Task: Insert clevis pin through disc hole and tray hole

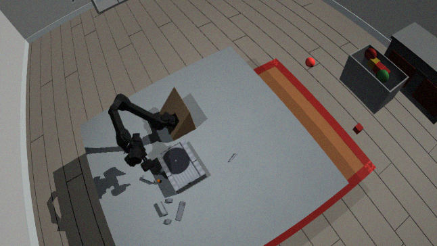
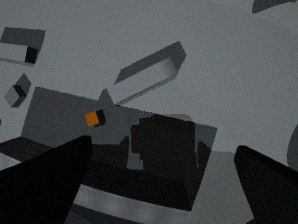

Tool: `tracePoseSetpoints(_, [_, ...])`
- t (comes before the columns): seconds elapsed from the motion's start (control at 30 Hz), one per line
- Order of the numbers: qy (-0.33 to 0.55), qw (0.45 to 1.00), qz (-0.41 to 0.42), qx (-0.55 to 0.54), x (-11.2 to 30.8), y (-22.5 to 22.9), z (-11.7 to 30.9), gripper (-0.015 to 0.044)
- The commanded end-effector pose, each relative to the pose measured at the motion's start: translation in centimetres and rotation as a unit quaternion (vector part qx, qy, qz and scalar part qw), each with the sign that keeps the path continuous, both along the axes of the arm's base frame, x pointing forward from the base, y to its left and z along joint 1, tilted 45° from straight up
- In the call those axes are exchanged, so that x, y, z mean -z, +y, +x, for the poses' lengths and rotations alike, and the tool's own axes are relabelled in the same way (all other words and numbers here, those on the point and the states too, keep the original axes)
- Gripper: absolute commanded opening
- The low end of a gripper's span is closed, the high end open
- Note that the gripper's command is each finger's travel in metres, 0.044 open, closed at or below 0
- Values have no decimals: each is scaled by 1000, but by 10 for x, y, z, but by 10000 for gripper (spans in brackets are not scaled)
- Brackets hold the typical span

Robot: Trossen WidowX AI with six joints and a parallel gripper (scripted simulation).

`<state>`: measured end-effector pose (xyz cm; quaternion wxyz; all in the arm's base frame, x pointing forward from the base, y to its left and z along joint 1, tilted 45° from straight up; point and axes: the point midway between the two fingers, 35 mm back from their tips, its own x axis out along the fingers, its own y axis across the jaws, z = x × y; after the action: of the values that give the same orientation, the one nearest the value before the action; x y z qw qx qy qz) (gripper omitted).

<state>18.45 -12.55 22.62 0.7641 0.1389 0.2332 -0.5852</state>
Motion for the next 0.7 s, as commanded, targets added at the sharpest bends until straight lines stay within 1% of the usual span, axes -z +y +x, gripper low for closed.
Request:
tracePoseSetpoints(0.0, [-2,1000,4,0,1,1,1,374])
tracePoseSetpoints(0.07, [-12,999,36,2,12,8,8,321])
tracePoseSetpoints(0.17, [80,994,30,-69,18,21,34,243])
tracePoseSetpoints(0.27, [170,975,20,-139,26,36,60,164])
tracePoseSetpoints(0.4, [296,922,5,-249,49,69,98,160])
tracePoseSetpoints(0.47, [359,882,-5,-306,65,90,116,160])
tracePoseSetpoints(0.57, [423,829,-18,-365,84,114,133,160])
tracePoseSetpoints(0.67, [491,761,-35,-422,104,138,148,160])
